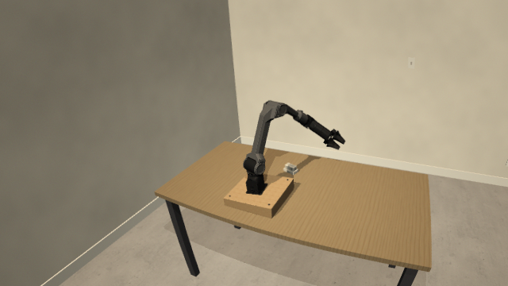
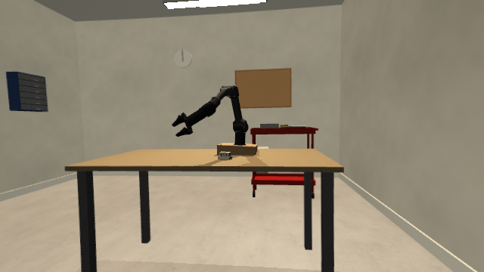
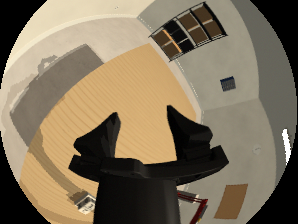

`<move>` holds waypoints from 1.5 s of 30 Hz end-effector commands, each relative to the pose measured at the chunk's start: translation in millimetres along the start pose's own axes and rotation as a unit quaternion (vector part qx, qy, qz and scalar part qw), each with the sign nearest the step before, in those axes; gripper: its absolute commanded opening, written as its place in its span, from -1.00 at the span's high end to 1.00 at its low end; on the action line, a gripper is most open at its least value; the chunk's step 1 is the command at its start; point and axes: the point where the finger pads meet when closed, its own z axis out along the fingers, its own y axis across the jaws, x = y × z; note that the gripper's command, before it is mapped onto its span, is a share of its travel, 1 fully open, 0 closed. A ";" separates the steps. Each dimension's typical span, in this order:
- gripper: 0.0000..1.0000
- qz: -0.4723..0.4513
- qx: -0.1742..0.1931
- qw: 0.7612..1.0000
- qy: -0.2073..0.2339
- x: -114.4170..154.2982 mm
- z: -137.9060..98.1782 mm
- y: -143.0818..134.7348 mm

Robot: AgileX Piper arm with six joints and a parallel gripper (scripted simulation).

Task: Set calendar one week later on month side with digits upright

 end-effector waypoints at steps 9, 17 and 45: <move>-1.00 0.001 0.000 1.000 -0.001 -0.5 -0.4 -0.6; -1.00 0.001 0.000 1.000 -0.001 -0.5 -0.4 -0.6; -1.00 -0.075 -0.424 0.875 0.222 122.1 -231.8 103.8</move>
